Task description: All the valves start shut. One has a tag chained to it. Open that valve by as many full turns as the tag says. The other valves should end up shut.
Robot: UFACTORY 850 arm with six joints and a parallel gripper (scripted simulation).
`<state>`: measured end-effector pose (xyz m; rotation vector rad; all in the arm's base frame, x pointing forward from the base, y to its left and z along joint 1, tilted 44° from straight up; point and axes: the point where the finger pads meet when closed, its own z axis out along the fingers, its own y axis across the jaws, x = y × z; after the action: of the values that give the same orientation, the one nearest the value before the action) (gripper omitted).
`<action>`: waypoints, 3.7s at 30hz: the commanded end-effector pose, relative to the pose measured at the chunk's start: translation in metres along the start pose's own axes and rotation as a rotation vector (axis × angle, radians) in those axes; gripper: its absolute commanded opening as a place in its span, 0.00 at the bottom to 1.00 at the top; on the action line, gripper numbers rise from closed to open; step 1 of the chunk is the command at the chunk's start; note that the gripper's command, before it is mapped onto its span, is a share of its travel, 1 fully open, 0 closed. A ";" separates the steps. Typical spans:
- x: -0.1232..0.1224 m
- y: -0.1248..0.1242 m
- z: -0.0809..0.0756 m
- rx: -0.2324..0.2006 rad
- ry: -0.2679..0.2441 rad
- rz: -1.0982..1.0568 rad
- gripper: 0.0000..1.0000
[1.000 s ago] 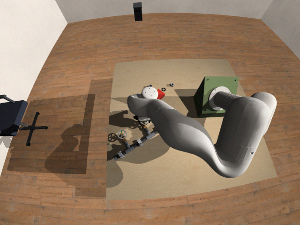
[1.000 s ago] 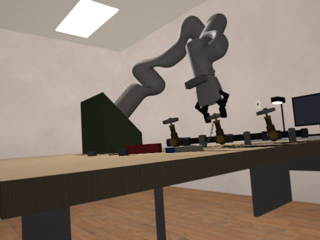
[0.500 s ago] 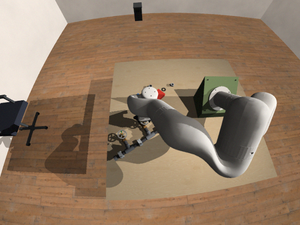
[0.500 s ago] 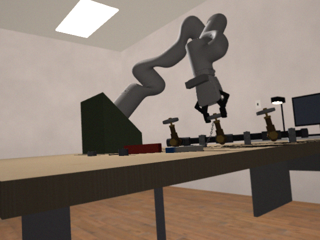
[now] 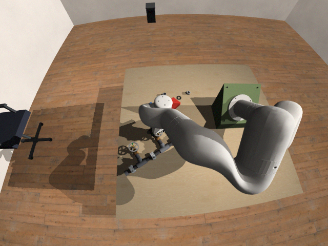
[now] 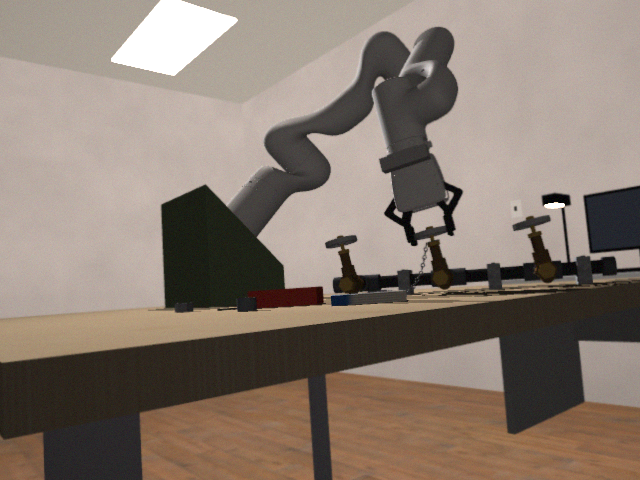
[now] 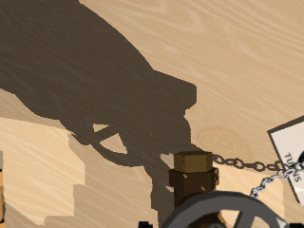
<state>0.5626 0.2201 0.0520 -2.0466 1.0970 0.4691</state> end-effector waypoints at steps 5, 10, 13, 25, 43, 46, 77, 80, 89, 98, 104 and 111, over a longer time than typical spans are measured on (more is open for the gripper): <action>0.000 -0.001 -0.001 0.008 0.004 -0.410 0.00; 0.000 -0.001 -0.001 0.006 0.004 -0.710 0.00; 0.000 -0.001 -0.001 0.004 0.004 -0.767 0.00; 0.000 -0.001 -0.001 -0.005 0.000 -1.498 0.00; 0.000 -0.001 -0.001 0.002 0.010 -2.388 0.00; 0.000 -0.001 -0.001 0.001 0.011 -2.443 0.00; 0.000 -0.001 -0.001 0.001 0.011 -2.583 1.00; 0.000 -0.001 -0.001 0.001 0.011 -2.583 1.00; 0.000 -0.001 -0.001 0.001 0.011 -2.582 1.00; 0.000 -0.001 -0.001 0.001 0.011 -2.523 1.00; 0.000 -0.001 -0.001 0.002 0.010 -2.343 1.00; 0.000 -0.001 -0.001 0.003 0.009 -1.960 1.00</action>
<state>0.5625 0.2201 0.0520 -1.9693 -1.3045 -0.6689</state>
